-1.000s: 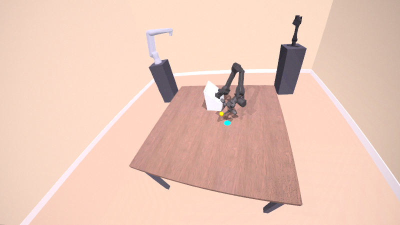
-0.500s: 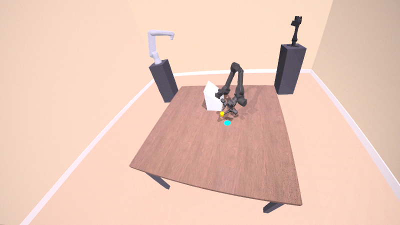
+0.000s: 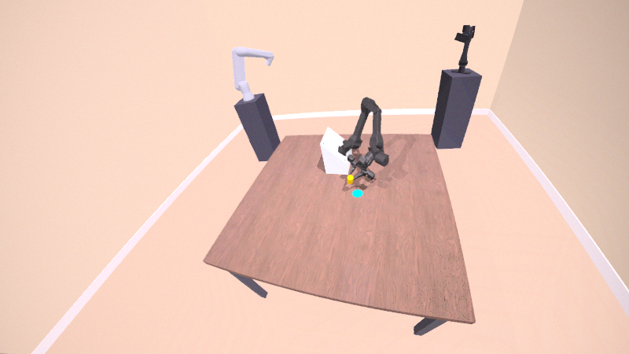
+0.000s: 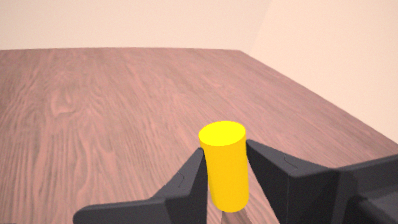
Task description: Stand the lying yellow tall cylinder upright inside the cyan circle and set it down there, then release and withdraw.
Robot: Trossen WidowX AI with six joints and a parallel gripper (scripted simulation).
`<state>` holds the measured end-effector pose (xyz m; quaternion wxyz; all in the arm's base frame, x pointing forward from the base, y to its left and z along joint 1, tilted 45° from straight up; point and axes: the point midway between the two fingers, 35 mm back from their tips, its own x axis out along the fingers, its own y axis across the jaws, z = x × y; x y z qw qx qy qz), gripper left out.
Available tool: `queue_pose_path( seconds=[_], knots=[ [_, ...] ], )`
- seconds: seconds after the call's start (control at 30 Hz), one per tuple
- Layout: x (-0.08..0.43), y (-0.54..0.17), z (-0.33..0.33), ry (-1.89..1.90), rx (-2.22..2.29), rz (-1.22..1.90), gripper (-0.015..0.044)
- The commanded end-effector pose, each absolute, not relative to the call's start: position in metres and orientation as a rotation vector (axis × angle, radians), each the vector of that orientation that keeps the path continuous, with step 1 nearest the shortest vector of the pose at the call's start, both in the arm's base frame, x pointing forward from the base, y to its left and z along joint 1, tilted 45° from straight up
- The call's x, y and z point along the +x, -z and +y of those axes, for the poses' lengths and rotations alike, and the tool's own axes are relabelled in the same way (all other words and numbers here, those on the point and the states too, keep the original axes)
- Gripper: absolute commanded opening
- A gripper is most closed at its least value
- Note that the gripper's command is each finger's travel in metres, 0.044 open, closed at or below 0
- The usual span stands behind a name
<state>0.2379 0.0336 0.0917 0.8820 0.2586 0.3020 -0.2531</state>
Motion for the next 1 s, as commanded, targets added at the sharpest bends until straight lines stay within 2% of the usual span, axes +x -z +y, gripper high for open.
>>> queue_pose_path(
  seconds=[0.0,0.97],
  knots=[
    [0.238,-0.095,0.033,0.532,0.557,0.586,0.0105],
    [0.233,-0.109,0.036,0.526,0.665,0.378,0.0105]
  ],
)
